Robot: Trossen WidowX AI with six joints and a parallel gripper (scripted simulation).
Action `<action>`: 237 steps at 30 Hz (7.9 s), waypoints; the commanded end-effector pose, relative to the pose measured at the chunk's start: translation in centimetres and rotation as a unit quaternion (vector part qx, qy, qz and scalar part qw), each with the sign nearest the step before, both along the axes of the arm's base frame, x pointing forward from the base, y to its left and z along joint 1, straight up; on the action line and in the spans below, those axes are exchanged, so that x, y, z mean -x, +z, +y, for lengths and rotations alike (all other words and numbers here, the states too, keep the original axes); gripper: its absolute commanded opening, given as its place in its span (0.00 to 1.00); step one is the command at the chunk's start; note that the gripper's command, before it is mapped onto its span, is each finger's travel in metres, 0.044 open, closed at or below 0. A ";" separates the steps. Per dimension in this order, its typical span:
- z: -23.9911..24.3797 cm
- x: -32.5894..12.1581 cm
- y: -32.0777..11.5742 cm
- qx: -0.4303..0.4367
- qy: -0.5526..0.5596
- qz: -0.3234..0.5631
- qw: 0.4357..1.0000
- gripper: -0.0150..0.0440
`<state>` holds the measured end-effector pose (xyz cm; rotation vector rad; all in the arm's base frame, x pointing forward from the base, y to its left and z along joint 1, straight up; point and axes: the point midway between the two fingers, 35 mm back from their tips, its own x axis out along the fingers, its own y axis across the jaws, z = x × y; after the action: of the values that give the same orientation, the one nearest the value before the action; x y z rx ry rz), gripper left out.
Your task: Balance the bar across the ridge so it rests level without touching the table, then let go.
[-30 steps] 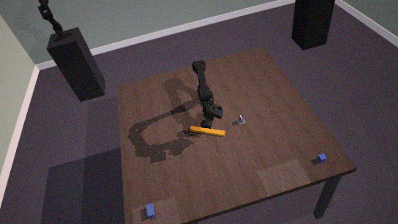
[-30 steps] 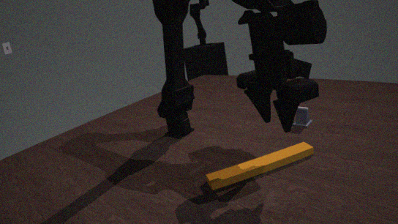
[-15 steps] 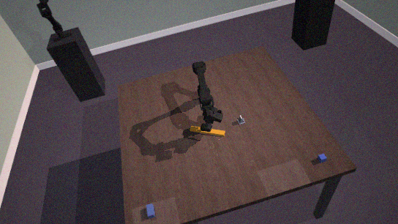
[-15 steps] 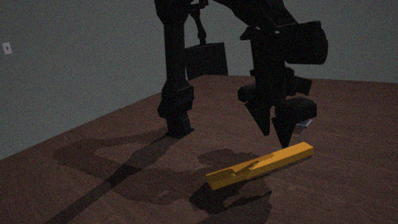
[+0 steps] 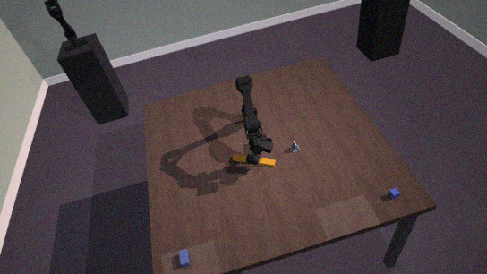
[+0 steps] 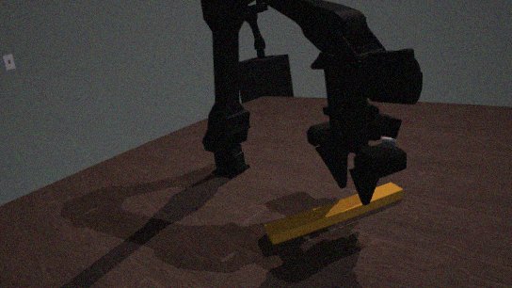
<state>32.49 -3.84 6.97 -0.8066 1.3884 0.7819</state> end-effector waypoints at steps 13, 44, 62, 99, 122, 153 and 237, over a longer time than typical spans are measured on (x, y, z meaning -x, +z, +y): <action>-0.1 0.1 -2.1 0.002 -0.003 0.003 1.000 0.79; 0.0 0.0 -1.2 0.000 0.000 0.003 1.000 0.25; -0.1 -0.2 3.4 0.001 -0.002 0.003 1.000 0.25; 6.3 -1.3 7.7 0.002 0.073 0.002 0.997 0.25; 14.9 -1.3 7.8 0.001 0.165 0.001 0.986 0.25; 24.3 2.0 7.7 0.000 0.261 0.001 0.965 0.25; 24.3 2.0 3.2 0.000 0.261 0.001 0.965 0.25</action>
<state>30.43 20.51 10.26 -1.1939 1.1840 1.1914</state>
